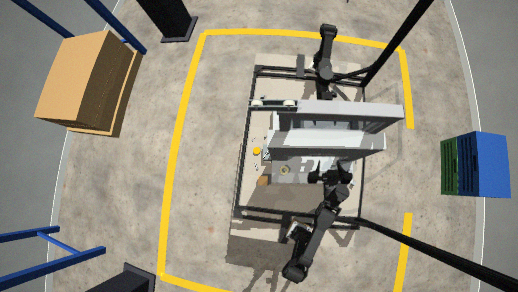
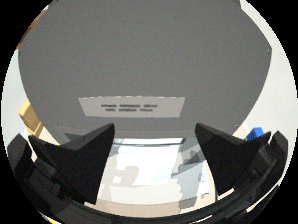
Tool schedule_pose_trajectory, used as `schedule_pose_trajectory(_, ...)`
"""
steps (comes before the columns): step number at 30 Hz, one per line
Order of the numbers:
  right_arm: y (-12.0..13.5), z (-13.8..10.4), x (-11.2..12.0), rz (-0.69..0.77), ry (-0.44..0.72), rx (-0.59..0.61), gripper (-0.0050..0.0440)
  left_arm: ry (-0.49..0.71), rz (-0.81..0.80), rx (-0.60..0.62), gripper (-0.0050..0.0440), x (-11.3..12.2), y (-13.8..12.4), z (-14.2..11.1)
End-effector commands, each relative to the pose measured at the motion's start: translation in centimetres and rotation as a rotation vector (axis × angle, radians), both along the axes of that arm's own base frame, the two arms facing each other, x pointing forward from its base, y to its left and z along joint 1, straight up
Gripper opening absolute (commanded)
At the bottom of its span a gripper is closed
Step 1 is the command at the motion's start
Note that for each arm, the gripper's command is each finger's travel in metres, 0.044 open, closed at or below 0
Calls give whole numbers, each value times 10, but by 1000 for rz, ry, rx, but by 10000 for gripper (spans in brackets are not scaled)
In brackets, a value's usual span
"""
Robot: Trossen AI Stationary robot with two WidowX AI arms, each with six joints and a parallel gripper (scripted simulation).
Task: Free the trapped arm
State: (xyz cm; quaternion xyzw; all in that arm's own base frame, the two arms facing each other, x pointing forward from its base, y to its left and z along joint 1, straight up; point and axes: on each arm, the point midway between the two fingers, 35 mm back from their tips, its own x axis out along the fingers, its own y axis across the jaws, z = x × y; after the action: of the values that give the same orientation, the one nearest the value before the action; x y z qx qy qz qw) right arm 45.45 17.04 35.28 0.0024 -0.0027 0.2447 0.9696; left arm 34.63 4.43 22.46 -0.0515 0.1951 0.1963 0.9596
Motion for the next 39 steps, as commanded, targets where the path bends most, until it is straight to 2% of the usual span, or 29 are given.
schedule_pose_trajectory(1, -1, 38, -2, -10, -89, 44, 400, 27, 4, -10, 400, -21, -2, 15)
schedule_pose_trajectory(3, -1, 38, -2, -10, -89, 44, 400, 42, 6, -15, 400, -33, -3, 21)
schedule_pose_trajectory(5, -1, 38, -2, -10, -89, 44, 400, 42, 6, -15, 400, -33, -3, 21)
schedule_pose_trajectory(6, -1, 38, -2, -10, -89, 44, 400, 77, 7, -15, 400, -42, -3, 19)
schedule_pose_trajectory(8, -1, 38, -2, -10, -89, 44, 400, 74, 10, -23, 400, -57, -4, 31)
schedule_pose_trajectory(12, -1, 38, -2, -10, -89, 44, 400, 115, 14, -26, 400, -79, -4, 34)
schedule_pose_trajectory(22, -1, 38, -2, -10, -89, 44, 400, 116, 11, -27, 400, -84, -4, 37)
schedule_pose_trajectory(25, -1, 38, -2, -10, -89, 44, 400, 109, -1, -28, 400, -93, -2, 42)
schedule_pose_trajectory(30, -1, 38, -2, -10, -89, 44, 400, 85, -41, -27, 400, -127, 1, 58)
schedule_pose_trajectory(37, -1, 38, -2, -10, -89, 44, 400, 27, -118, -4, 400, -196, -4, 75)
schedule_pose_trajectory(39, -1, 38, -2, -10, -89, 44, 400, 27, -118, -4, 400, -196, -4, 75)
